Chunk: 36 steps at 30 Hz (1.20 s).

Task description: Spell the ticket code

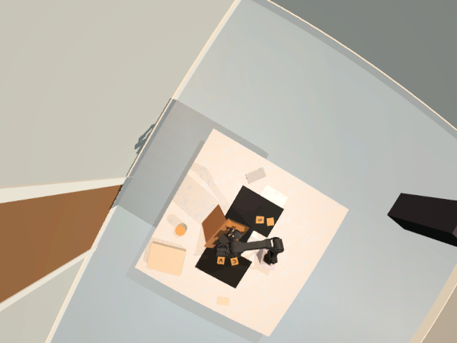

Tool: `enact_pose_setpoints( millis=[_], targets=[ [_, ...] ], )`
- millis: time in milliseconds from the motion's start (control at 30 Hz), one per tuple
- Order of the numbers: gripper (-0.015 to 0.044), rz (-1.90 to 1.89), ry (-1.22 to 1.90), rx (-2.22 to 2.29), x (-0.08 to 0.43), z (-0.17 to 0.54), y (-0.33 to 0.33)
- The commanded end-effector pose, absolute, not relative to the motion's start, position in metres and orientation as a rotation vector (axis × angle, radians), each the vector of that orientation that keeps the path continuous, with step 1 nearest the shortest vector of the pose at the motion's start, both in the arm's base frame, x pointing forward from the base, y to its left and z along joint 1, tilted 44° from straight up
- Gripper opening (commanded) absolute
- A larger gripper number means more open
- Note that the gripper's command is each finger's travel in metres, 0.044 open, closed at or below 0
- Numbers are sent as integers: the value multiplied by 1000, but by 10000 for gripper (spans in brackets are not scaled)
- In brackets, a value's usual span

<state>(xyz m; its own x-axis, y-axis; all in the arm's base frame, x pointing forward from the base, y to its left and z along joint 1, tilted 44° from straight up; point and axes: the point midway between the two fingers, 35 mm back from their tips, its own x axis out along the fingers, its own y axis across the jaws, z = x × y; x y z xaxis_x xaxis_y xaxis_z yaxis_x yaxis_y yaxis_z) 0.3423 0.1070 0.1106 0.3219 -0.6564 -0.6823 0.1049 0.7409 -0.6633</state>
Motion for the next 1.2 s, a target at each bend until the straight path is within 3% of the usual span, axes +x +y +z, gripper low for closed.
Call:
enact_pose_setpoints(
  millis=[0,1167],
  targets=[
    [0,-537,1138,-571,342,114,105],
    [0,-536,1140,-571,317,121,120]
  ],
)
